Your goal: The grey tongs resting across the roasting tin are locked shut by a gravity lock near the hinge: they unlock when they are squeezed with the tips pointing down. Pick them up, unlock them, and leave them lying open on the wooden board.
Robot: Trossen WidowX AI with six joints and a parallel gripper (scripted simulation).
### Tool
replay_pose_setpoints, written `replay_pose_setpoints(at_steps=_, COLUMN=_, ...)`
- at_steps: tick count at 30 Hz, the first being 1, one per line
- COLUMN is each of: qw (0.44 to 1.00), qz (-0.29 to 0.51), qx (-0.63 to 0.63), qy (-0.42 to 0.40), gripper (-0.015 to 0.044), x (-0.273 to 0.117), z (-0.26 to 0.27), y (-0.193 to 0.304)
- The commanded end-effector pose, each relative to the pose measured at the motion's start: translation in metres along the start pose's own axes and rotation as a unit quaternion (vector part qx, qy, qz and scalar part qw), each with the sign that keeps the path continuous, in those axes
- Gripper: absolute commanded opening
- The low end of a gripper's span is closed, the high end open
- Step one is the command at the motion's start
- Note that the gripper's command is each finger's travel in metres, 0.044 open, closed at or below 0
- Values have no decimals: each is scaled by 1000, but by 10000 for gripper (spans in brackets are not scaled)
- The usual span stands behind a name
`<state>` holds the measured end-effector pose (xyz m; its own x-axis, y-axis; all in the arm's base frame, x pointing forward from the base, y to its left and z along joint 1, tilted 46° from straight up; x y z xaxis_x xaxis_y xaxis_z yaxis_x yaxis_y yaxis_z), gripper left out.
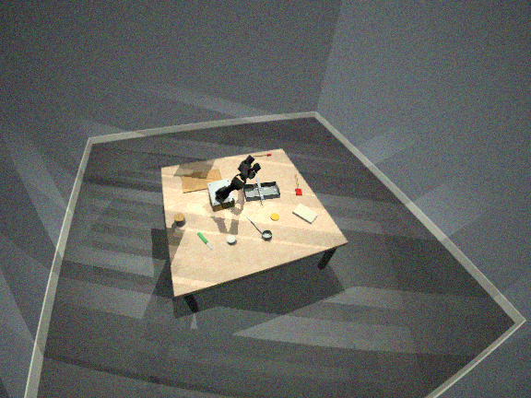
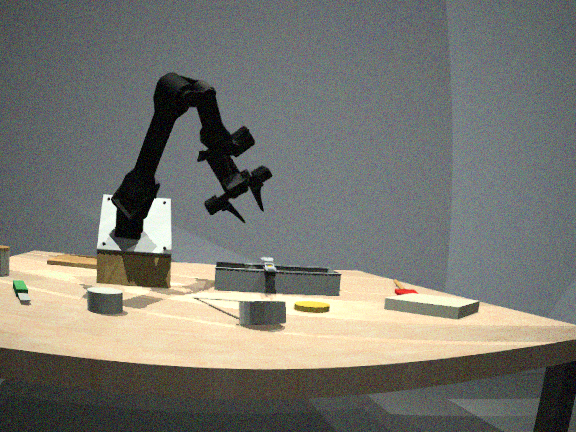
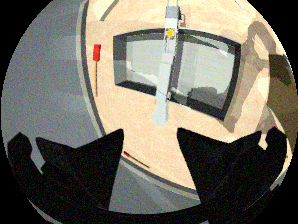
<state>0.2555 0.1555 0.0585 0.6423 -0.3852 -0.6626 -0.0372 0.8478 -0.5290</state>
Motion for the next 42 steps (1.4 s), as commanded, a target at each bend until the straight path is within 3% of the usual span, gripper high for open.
replay_pose_setpoints(at_steps=1, qw=994, qz=-101, qx=17, qy=30, gripper=260, x=41, z=-12, y=-41)
replay_pose_setpoints(at_steps=5, qw=985, qz=-161, qx=32, qy=50, gripper=260, x=60, z=-20, y=-67)
replay_pose_setpoints(at_steps=20, qw=985, qz=-161, qx=32, qy=50, gripper=260, x=59, z=-22, y=-72)
replay_pose_setpoints(at_steps=42, qw=985, qz=-159, qx=34, qy=53, gripper=260, x=93, z=-23, y=-81)
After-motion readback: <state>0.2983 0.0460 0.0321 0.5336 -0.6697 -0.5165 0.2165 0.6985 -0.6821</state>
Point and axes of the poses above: the point midway between the two fingers, 35 mm back from their tips, its own x axis out along the fingers, its own z axis across the jaws, y = z × x, the point moved 8 cm from there along -x, back along the fingers
